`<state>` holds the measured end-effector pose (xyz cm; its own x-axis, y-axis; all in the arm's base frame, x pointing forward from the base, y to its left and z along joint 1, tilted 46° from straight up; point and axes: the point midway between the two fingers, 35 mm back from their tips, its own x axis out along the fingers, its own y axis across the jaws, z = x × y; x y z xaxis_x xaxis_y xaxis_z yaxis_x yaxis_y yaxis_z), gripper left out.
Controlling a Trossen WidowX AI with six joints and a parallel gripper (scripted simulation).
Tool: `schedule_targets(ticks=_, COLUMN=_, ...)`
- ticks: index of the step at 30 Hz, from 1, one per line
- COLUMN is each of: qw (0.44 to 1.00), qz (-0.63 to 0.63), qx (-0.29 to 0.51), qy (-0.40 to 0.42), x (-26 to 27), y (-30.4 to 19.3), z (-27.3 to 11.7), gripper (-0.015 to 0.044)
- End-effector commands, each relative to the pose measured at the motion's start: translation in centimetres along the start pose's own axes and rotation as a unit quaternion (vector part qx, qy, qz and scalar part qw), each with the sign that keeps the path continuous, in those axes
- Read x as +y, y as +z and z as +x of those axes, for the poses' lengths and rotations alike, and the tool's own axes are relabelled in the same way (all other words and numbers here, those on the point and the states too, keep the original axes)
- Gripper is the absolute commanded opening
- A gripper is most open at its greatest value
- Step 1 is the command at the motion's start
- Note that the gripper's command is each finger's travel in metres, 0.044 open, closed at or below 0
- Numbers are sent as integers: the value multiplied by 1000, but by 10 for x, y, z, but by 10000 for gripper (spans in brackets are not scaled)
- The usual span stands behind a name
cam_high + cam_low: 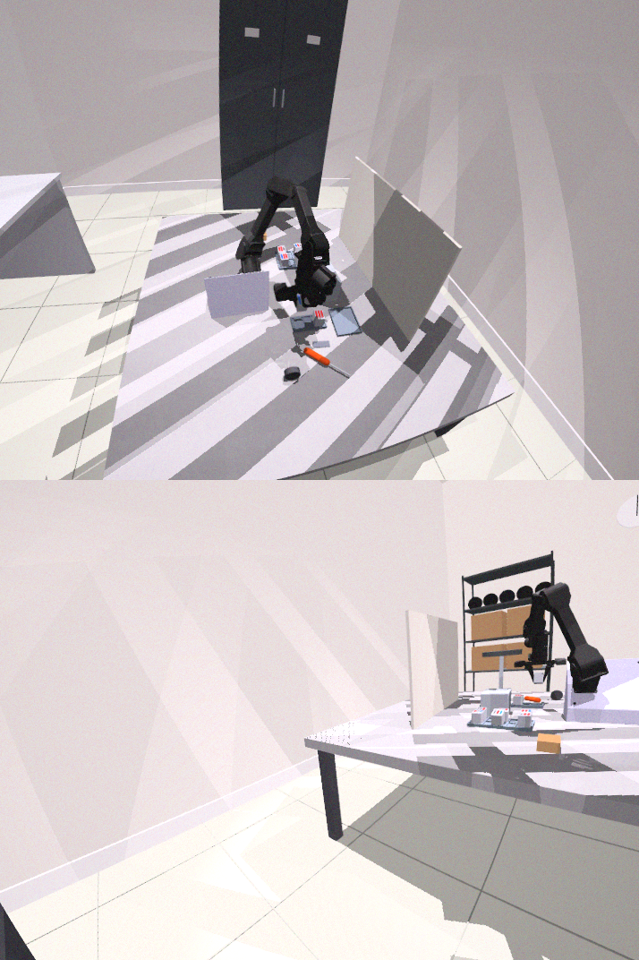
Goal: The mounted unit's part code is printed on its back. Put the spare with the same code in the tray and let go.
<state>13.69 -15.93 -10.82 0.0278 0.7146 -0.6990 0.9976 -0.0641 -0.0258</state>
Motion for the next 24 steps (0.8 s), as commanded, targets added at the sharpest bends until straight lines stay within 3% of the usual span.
schedule_targets(ticks=1, qw=1000, qz=-4, qx=-9, qy=3, x=2, y=4, z=-28, gripper=0)
schedule_targets(ticks=6, qw=1000, qz=-4, qx=-9, qy=3, x=0, y=3, z=-54, gripper=0)
schedule_targets(ticks=24, qw=1000, qz=-4, qx=-14, qy=4, x=52, y=17, z=-66, gripper=0)
